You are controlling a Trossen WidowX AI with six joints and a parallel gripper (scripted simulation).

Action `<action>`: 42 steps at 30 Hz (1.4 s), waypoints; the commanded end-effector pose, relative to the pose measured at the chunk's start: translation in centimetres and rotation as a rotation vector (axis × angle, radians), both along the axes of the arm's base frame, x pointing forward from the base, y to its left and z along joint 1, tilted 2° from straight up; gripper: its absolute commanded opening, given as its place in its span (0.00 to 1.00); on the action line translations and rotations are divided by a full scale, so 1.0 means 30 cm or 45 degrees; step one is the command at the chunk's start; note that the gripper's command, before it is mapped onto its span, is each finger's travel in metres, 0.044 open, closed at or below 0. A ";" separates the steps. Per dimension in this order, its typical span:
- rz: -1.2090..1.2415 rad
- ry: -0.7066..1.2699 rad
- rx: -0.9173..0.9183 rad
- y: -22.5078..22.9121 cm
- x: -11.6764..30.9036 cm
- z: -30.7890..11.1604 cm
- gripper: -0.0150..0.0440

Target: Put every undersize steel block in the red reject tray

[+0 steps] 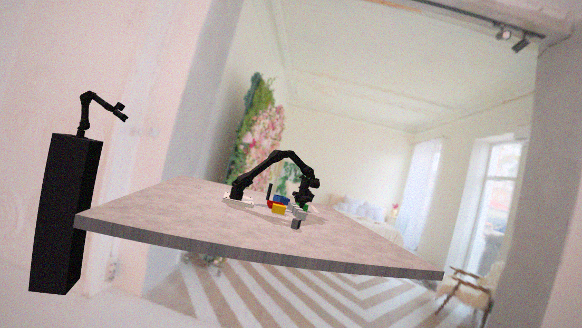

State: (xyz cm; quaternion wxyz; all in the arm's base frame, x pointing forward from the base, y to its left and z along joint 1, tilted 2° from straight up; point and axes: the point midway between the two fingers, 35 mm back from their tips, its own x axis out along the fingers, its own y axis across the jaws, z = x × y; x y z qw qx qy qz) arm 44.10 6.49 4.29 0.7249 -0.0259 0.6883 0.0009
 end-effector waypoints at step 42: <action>-0.004 -0.013 0.001 0.000 -0.002 0.009 0.25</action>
